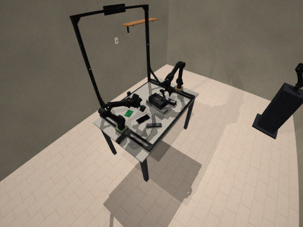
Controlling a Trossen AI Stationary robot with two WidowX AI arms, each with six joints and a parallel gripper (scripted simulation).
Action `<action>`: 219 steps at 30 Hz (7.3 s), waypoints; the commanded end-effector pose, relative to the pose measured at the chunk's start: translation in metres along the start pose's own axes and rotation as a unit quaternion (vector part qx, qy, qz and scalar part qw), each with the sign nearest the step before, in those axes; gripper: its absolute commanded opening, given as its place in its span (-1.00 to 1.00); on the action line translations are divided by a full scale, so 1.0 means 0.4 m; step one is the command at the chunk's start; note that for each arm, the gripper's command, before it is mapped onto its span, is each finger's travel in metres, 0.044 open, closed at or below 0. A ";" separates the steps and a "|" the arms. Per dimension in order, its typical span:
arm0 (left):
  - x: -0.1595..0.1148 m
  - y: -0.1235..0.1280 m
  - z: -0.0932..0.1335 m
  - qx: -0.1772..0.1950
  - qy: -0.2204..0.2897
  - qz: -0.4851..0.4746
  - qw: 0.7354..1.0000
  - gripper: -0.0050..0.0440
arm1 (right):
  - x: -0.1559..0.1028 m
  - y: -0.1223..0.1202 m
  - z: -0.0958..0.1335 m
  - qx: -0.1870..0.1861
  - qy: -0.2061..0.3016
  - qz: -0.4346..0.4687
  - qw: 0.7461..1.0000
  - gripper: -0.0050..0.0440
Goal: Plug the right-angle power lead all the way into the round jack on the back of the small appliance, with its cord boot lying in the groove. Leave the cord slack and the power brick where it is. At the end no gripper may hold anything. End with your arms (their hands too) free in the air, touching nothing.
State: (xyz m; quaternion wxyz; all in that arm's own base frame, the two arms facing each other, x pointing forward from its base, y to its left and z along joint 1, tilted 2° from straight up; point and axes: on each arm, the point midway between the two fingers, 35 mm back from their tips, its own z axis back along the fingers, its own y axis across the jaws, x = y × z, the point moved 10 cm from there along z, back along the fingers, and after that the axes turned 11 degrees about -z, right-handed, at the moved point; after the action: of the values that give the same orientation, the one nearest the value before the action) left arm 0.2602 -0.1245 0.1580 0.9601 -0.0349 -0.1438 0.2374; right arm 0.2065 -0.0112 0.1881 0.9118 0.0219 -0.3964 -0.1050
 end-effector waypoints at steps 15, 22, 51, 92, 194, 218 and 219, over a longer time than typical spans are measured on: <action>-0.149 -0.018 0.003 0.029 0.004 -0.162 0.986 0.84 | -0.020 0.008 -0.006 0.009 0.016 0.020 1.000 0.84; -0.189 -0.018 0.010 0.032 0.000 -0.209 0.977 0.84 | -0.020 0.008 -0.006 0.009 0.016 0.020 1.000 0.84; -0.235 -0.015 0.020 0.036 -0.004 -0.266 0.963 0.84 | -0.020 0.008 -0.006 0.009 0.016 0.020 1.000 0.84; -0.264 -0.009 -0.117 0.034 0.010 -0.271 0.962 0.84 | -0.020 0.008 -0.006 0.009 0.016 0.020 1.000 0.84; 0.029 -0.038 0.046 -0.042 0.023 -0.567 0.822 -0.80 | -0.020 0.008 -0.006 0.009 0.016 0.020 1.000 0.84; -0.005 -0.058 0.034 0.022 0.009 -0.581 0.813 -0.80 | -0.020 0.008 -0.006 0.009 0.016 0.020 1.000 0.84; -0.008 -0.060 0.033 0.026 0.007 -0.582 0.813 -0.80 | -0.020 0.008 -0.006 0.009 0.016 0.020 1.000 0.84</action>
State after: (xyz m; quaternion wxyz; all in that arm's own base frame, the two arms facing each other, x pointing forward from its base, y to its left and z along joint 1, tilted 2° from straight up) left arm 0.2652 -0.1448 0.1749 0.9211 0.0689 -0.1240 -0.3625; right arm 0.2038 -0.0066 0.1813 0.9187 0.0230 -0.3849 -0.0856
